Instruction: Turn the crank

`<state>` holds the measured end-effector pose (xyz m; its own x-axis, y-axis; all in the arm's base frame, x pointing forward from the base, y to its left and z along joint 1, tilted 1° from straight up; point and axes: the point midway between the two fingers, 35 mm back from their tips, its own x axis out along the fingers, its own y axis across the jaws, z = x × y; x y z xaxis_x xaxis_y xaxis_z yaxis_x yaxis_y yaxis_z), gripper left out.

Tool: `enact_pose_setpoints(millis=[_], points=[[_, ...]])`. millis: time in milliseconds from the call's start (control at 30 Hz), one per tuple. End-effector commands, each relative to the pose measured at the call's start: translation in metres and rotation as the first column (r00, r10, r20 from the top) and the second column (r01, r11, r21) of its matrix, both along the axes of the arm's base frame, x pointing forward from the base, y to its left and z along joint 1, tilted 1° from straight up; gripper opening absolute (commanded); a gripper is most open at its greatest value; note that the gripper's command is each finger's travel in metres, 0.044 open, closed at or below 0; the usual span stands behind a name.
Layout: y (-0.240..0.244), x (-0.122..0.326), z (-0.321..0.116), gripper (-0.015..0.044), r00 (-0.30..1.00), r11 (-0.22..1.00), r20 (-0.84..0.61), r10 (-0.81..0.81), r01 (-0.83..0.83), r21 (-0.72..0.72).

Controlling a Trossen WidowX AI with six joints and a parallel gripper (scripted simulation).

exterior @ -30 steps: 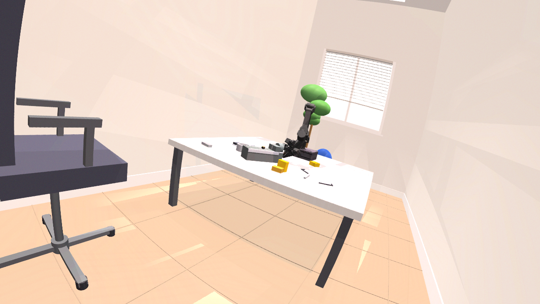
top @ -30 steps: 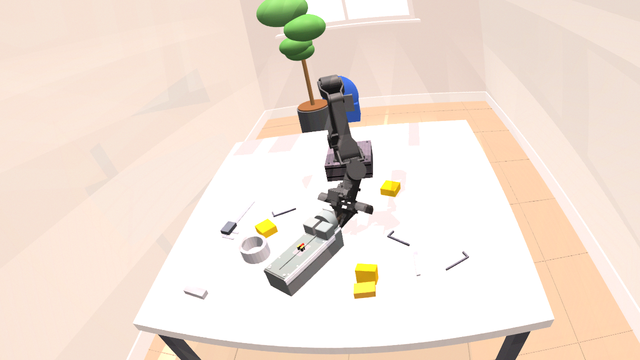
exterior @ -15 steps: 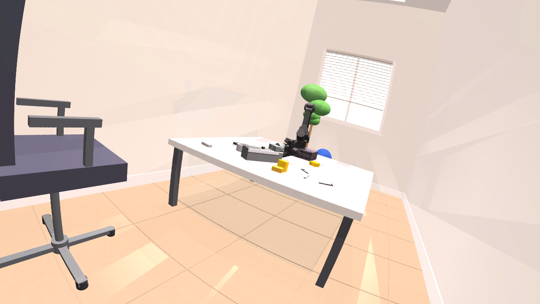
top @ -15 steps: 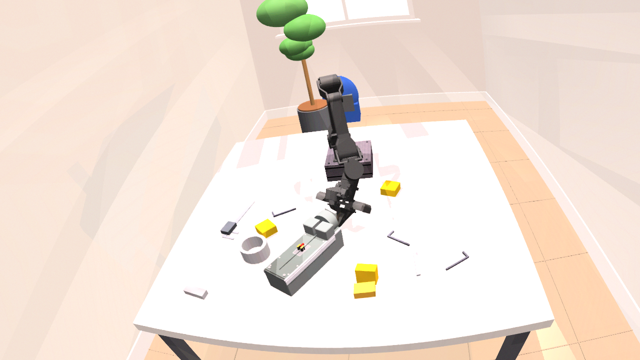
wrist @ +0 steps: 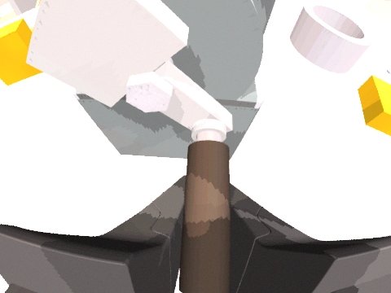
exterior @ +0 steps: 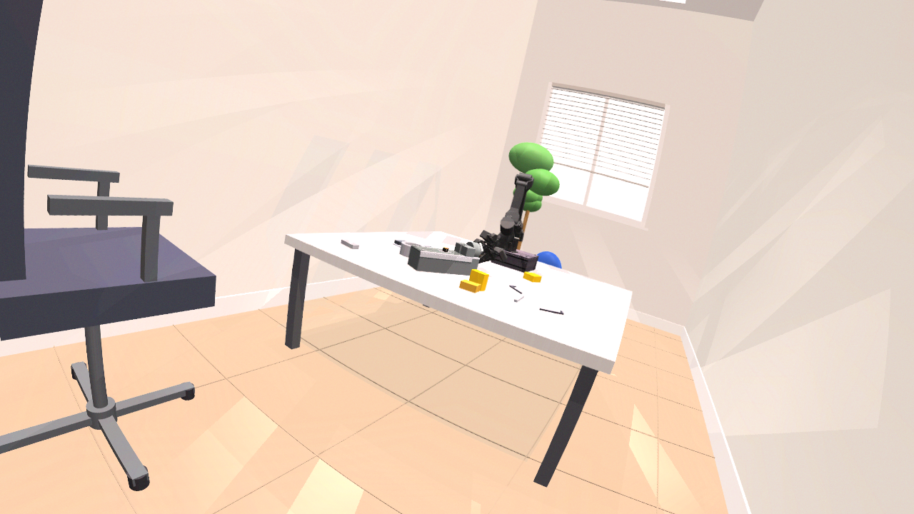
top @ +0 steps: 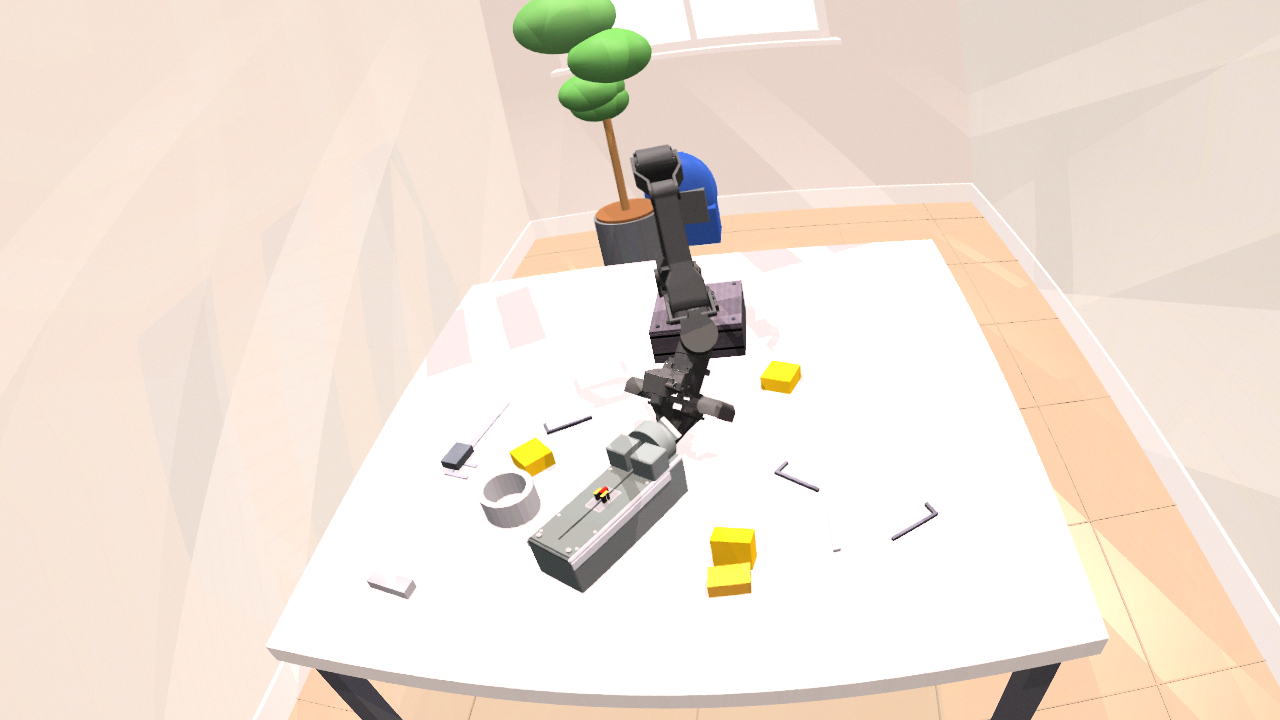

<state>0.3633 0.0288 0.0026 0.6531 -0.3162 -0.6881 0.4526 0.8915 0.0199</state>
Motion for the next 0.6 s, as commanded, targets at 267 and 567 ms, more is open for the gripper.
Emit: enact_pose_setpoints(millis=[267, 567], points=[[-0.009, -0.006, 0.017, 0.0, 1.0, 1.0, 0.003, -0.009, 0.009, -0.007], [-0.008, -0.006, 0.031, 0.0, 1.0, 1.0, 0.003, -0.009, 0.009, -0.007]])
